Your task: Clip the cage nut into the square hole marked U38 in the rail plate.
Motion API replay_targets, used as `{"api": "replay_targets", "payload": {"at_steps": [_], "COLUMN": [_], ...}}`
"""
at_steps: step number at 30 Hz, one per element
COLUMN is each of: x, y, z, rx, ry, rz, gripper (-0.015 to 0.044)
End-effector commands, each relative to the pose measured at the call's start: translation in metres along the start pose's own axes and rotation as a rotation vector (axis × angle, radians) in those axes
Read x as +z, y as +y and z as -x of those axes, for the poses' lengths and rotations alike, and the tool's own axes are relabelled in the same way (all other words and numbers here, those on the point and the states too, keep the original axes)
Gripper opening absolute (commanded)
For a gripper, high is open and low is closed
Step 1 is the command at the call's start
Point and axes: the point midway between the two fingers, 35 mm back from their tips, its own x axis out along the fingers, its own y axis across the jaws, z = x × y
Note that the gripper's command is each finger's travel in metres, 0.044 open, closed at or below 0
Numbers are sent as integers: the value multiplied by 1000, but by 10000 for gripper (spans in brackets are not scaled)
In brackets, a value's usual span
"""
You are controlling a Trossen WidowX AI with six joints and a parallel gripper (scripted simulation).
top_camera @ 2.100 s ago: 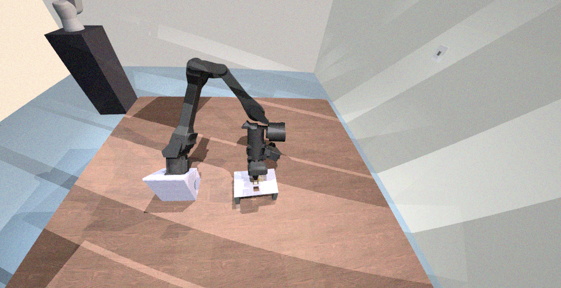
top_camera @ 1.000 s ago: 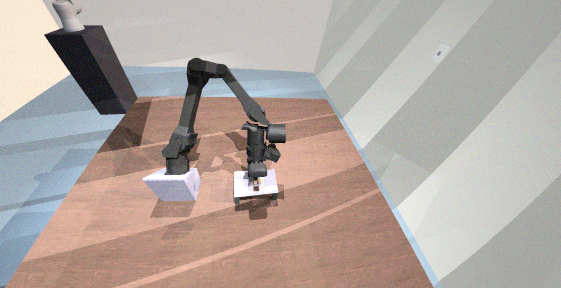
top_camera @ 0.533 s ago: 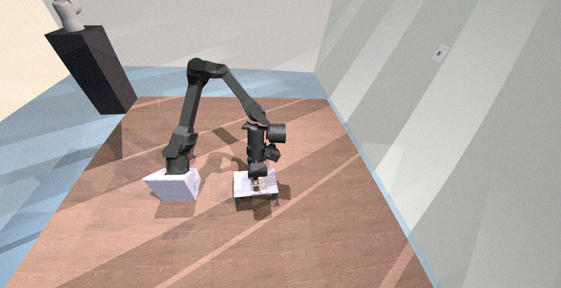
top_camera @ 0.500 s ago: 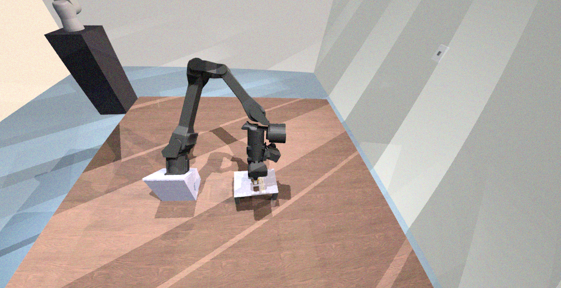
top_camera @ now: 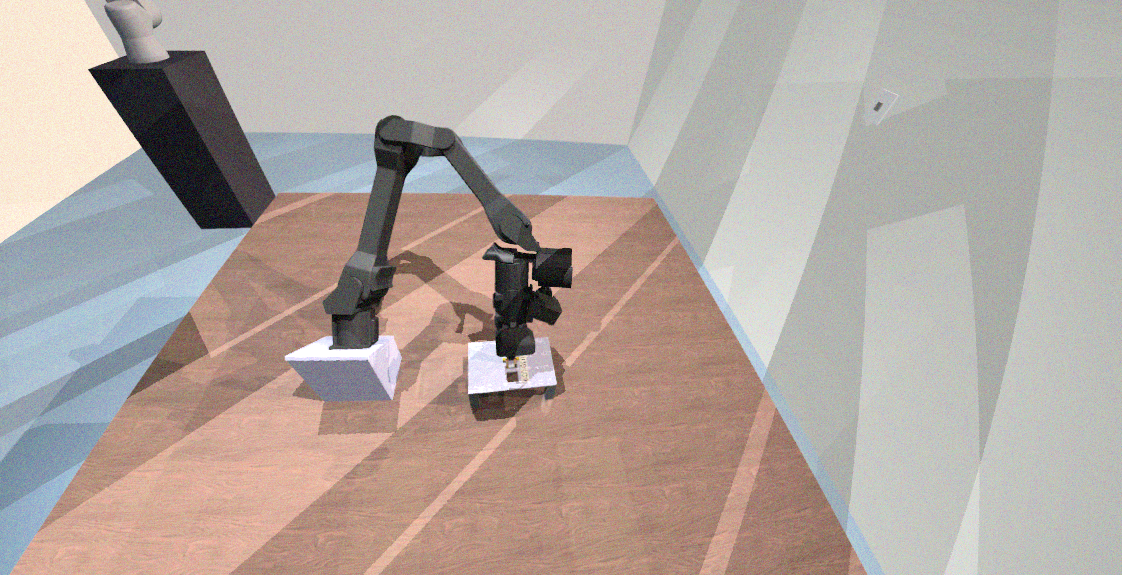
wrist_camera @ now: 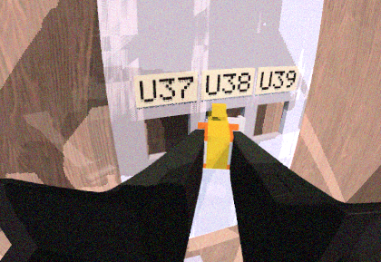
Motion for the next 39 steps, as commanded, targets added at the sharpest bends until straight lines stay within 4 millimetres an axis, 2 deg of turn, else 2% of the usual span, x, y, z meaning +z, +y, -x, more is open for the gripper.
{"api": "replay_targets", "payload": {"at_steps": [1,39], "x": [1,2], "y": [-1,-5], "z": [1,1], "rx": [7,73], "ry": [-4,-4], "rz": [1,2], "gripper": [32,32]}}
